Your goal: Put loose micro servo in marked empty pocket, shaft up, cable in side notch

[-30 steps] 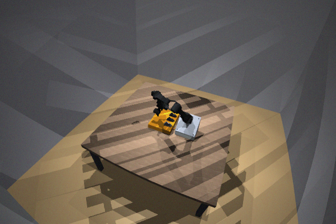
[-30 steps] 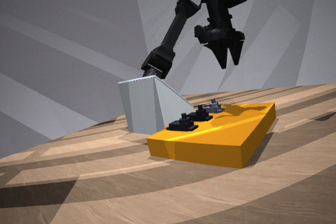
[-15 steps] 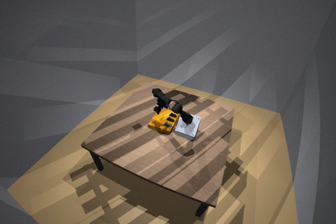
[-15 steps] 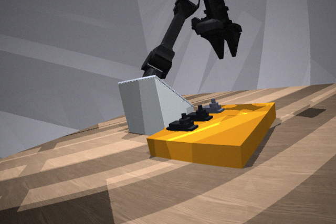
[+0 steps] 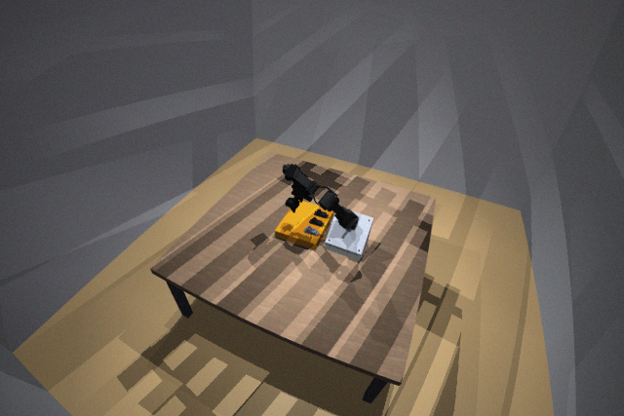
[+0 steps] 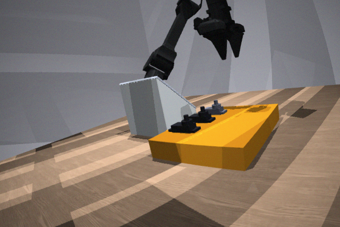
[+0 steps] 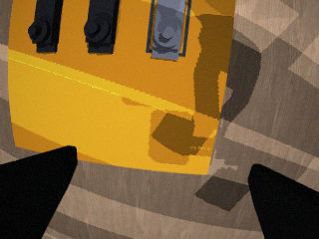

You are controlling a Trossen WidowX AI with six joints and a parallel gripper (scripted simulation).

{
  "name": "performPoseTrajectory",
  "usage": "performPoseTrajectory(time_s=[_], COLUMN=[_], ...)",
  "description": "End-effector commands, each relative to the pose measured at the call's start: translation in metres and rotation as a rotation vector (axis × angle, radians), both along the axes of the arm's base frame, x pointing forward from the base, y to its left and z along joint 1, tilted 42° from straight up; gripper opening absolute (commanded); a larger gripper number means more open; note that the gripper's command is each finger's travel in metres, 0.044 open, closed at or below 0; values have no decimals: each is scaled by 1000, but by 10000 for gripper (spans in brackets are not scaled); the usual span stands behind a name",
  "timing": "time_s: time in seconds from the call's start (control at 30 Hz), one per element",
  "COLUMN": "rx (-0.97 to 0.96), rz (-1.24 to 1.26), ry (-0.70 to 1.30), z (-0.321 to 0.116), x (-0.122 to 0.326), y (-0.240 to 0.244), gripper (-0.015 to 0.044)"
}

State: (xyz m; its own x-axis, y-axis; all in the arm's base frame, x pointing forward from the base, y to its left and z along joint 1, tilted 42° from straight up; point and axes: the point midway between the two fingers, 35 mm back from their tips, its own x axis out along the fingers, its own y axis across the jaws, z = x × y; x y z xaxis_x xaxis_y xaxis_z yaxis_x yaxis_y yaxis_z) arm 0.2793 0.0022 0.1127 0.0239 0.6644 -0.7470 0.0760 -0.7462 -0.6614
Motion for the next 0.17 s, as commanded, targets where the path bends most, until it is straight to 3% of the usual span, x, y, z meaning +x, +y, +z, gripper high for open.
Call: performPoseTrajectory(time_s=[0.0,0.13], rx=[-5,-5], rz=[4,4], ry=[-1,-1], z=[0,0], x=[-1,-1], y=[0,0], gripper=[440,440])
